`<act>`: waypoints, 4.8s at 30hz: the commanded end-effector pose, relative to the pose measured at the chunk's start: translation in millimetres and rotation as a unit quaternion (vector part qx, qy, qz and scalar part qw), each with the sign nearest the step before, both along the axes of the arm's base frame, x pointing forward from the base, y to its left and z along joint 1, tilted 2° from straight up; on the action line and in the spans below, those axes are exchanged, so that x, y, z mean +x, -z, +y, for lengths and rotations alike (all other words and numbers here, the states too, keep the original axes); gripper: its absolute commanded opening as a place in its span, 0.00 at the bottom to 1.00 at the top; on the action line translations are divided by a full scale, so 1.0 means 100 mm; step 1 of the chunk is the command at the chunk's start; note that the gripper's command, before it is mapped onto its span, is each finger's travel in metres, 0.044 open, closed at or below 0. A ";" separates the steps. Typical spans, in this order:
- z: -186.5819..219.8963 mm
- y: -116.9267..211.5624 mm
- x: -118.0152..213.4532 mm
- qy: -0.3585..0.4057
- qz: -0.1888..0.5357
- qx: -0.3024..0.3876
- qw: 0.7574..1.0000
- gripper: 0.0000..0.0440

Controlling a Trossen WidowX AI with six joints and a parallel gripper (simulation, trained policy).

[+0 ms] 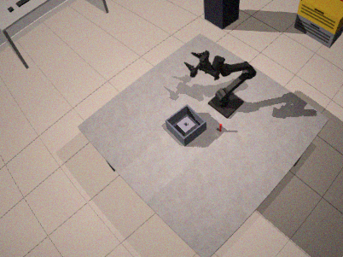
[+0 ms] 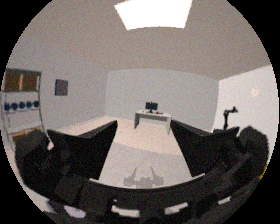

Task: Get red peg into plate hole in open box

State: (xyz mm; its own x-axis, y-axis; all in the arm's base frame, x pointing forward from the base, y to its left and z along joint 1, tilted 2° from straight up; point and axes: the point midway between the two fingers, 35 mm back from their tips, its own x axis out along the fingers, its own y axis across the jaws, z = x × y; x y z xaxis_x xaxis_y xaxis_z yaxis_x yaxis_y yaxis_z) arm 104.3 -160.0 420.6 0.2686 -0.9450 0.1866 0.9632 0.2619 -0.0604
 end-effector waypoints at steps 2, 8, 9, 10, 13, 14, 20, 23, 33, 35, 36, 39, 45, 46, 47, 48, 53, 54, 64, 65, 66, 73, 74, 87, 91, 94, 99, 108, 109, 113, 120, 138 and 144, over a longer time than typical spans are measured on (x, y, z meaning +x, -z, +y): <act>0.02 0.05 0.10 -0.018 0.016 0.007 1.000 0.98; 0.13 0.35 0.56 -0.101 0.055 0.055 0.992 1.00; 0.16 0.40 0.63 -0.114 0.062 0.065 0.989 1.00; 0.19 0.46 0.71 -0.126 0.069 0.074 0.987 1.00; 0.29 0.64 0.91 -0.162 0.090 0.104 0.977 1.00; 0.32 0.70 0.97 -0.173 0.097 0.115 0.973 1.00; 0.60 1.05 1.25 -0.235 0.141 0.179 0.945 1.00; 0.76 1.23 1.35 -0.261 0.162 0.214 0.927 1.00; 1.37 1.79 1.44 -0.316 0.230 0.342 0.855 1.00; 1.50 1.89 1.42 -0.319 0.242 0.369 0.839 1.00; 1.56 1.94 1.40 -0.320 0.249 0.382 0.830 1.00; 1.75 2.09 1.34 -0.318 0.267 0.423 0.805 1.00; 2.13 2.37 1.13 -0.296 0.303 0.501 0.755 1.00; 2.18 2.41 1.10 -0.290 0.309 0.512 0.747 1.00; 2.24 2.45 1.06 -0.284 0.314 0.523 0.740 1.00; 2.29 2.49 1.02 -0.277 0.319 0.533 0.733 1.00; 2.52 2.67 0.87 -0.247 0.340 0.570 0.706 1.00; 2.55 2.70 0.84 -0.242 0.343 0.575 0.702 1.00; 2.79 3.08 0.71 -0.209 0.363 0.600 0.682 1.00; 2.81 3.13 0.71 -0.207 0.363 0.601 0.681 1.00; 2.83 3.17 0.71 -0.206 0.363 0.603 0.680 1.00; 2.91 3.50 0.73 -0.207 0.360 0.608 0.677 1.00; 2.91 3.55 0.73 -0.208 0.360 0.608 0.677 1.00; 2.88 3.88 0.68 -0.174 0.380 0.612 0.671 0.40; 2.85 3.91 0.66 -0.160 0.387 0.611 0.672 0.17; 2.84 3.92 0.66 -0.151 0.392 0.608 0.674 0.03; 2.80 3.72 0.78 -0.169 0.376 0.594 0.690 0.00; 2.69 3.26 0.95 -0.189 0.344 0.581 0.713 0.00; 2.67 3.21 0.97 -0.190 0.339 0.581 0.715 0.00; 2.60 2.99 1.06 -0.191 0.314 0.581 0.726 0.00; 2.40 2.77 1.23 -0.175 0.269 0.584 0.746 0.00; 1.75 2.66 1.73 -0.133 0.199 0.582 0.777 0.00; 1.54 2.74 1.88 -0.129 0.201 0.579 0.780 0.00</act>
State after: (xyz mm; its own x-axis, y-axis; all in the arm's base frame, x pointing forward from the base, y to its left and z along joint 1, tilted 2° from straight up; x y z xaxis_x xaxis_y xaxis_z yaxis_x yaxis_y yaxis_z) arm 285.7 -0.2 149.7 0.2972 -0.3234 -0.8984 0.8362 0.5423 0.0814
